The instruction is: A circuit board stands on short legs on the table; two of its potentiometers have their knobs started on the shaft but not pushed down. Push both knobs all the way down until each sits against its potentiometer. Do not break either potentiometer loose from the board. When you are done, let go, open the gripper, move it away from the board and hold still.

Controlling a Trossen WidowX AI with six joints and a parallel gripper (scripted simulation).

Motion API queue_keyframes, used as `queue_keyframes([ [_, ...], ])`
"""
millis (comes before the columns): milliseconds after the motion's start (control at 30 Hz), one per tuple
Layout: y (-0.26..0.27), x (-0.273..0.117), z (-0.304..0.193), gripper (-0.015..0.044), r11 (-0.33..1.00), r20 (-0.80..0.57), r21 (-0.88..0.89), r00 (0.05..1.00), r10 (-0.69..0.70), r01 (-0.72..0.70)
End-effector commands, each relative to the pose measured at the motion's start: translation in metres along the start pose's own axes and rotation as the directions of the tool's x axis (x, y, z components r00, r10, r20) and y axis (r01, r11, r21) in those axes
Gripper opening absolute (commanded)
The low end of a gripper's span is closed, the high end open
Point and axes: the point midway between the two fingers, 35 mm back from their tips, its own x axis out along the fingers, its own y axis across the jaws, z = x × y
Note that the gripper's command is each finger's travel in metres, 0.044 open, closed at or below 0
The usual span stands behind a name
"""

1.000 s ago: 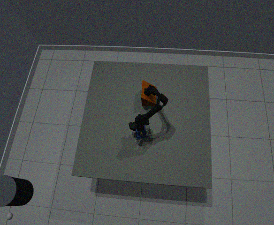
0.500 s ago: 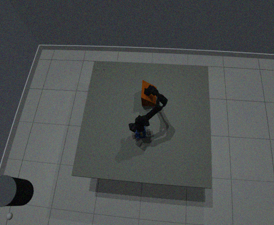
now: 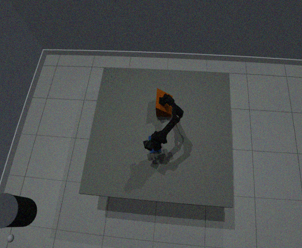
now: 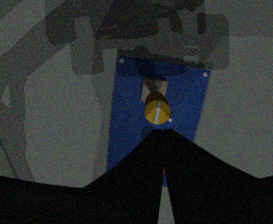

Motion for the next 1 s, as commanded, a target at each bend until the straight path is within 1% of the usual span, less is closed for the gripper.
queue_keyframes([
  [0, 0.001, 0.017, -0.002, 0.0, 1.0, -0.017, 0.01, 1.0, 0.01, -0.01],
  [300, 0.001, 0.018, -0.002, 0.0, 1.0, -0.017, 0.01, 1.0, 0.01, -0.01],
  [733, 0.001, 0.037, -0.002, 0.0, 1.0, -0.016, 0.01, 1.0, 0.011, -0.011],
  [967, 0.001, 0.038, -0.002, 0.0, 1.0, -0.016, 0.01, 1.0, 0.011, -0.011],
])
